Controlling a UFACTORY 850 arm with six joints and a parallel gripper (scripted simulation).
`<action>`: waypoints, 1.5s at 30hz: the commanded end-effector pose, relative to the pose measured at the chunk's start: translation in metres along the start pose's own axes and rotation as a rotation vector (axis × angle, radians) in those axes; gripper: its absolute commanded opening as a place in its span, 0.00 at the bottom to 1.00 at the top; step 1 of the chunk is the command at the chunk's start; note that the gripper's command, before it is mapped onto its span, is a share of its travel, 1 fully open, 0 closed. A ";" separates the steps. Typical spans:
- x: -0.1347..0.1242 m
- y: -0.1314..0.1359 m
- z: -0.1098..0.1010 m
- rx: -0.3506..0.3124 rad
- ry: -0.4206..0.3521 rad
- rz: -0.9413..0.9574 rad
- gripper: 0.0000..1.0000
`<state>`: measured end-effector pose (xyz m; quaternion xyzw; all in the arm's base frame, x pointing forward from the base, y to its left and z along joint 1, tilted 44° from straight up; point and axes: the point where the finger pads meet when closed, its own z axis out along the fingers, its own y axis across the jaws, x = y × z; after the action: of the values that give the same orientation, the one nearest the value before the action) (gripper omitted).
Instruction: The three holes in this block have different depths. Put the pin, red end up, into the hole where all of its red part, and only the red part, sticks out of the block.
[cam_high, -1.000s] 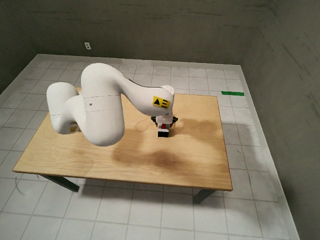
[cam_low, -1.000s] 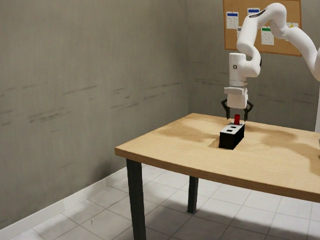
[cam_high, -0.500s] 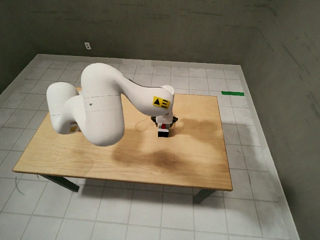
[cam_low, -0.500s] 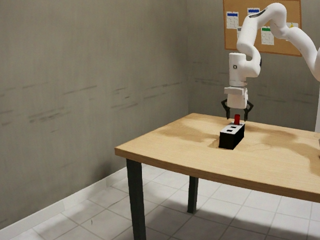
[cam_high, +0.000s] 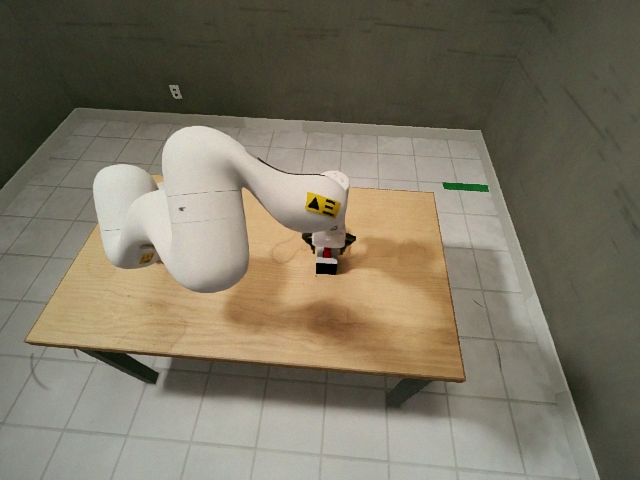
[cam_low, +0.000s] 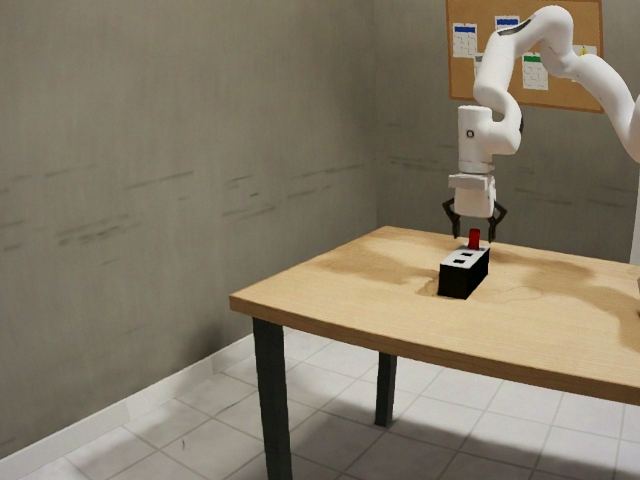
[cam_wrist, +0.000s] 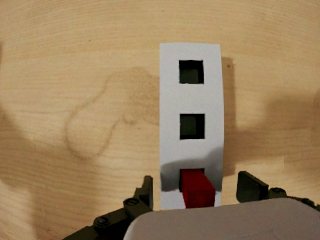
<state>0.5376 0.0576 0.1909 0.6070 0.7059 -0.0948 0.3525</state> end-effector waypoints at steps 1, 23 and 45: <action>0.000 0.001 -0.001 -0.001 0.000 0.000 1.00; 0.000 0.000 -0.024 -0.001 0.000 0.000 1.00; 0.000 0.000 -0.036 -0.001 0.000 0.000 1.00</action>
<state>0.5235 0.0775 0.2164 0.6070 0.7059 -0.0947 0.3526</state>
